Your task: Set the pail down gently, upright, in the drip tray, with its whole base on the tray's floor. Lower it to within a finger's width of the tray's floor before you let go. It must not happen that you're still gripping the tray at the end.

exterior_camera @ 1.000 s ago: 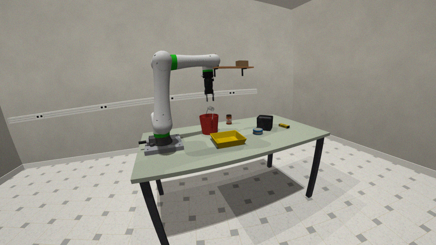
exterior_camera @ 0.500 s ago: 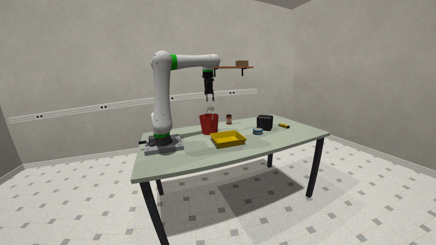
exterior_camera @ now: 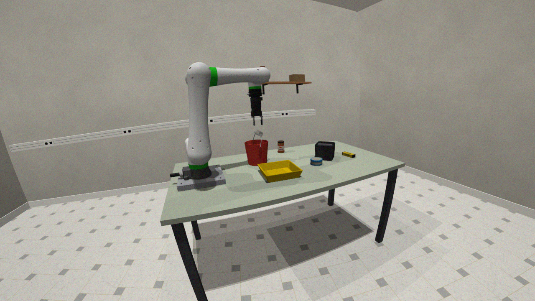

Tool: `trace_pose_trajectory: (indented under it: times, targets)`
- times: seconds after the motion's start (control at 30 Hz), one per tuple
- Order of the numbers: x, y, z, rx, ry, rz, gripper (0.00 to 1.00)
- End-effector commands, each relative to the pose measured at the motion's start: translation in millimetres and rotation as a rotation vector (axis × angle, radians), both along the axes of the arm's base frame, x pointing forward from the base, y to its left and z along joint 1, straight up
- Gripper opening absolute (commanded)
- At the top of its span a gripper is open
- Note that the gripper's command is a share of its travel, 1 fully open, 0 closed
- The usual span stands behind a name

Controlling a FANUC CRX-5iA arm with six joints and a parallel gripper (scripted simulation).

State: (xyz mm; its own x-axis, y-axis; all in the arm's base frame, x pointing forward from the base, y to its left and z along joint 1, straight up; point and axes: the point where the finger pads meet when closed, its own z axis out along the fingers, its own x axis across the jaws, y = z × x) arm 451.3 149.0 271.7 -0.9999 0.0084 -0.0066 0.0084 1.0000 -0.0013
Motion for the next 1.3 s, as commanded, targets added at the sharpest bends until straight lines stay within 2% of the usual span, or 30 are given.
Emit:
trace_pose_trajectory:
  times: [0.0,0.2,1.03,1.27]
  targets:
    - [0,0,-2.6,0.001,-0.002,0.000,1.00]
    - [0,0,-9.2,0.001,-0.002,0.000,1.00]
    - [0,-1,-61.5,0.001,-0.002,0.000,1.00]
    - [0,-1,-68.8,0.001,-0.002,0.000,1.00]
